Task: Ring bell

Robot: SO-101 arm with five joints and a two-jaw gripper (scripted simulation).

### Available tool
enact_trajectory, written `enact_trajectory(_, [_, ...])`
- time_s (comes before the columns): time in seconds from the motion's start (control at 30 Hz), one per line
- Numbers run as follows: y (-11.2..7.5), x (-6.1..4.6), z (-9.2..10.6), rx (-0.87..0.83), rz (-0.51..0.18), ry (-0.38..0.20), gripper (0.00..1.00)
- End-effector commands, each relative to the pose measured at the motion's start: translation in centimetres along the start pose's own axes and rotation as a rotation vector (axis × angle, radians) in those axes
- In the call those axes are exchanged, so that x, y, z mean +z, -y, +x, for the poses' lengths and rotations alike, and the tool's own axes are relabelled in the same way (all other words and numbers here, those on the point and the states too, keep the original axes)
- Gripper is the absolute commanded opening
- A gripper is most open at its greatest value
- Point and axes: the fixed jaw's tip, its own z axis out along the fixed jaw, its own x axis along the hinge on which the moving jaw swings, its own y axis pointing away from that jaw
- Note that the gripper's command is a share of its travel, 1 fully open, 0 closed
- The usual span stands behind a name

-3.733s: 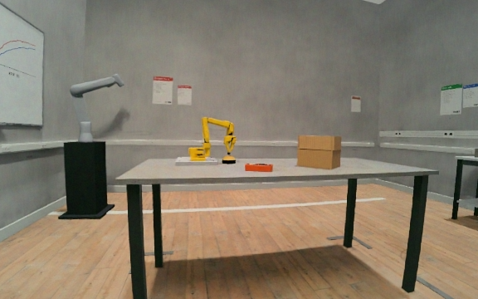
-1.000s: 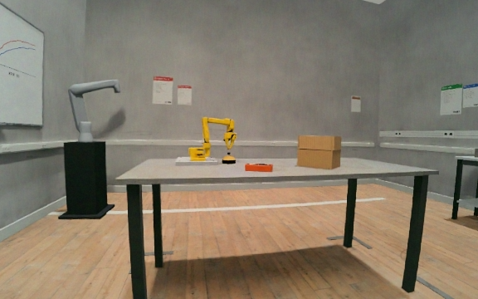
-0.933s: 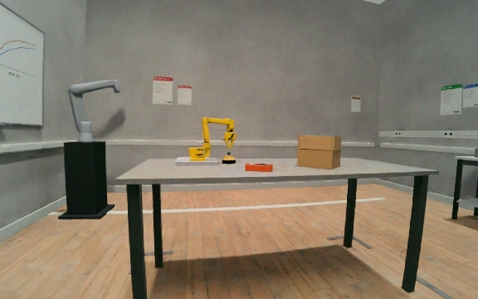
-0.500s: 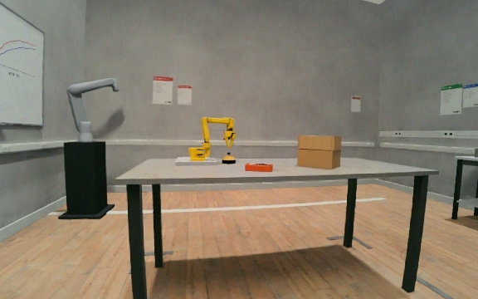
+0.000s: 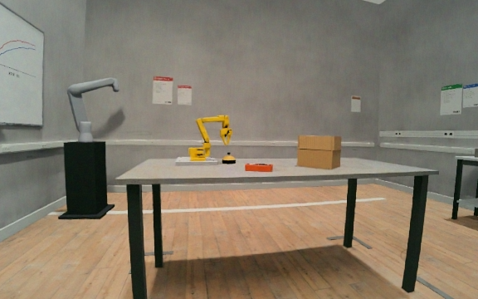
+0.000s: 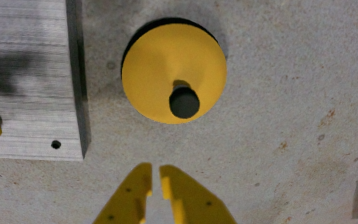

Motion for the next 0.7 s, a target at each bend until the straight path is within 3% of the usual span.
enact_trajectory(0.0, [-0.83,-0.28,-0.1,-0.01,0.008,0.002,0.0])
enact_trajectory(0.67, [-1.08,-0.41,-0.09,-0.01,0.019,0.002,0.0])
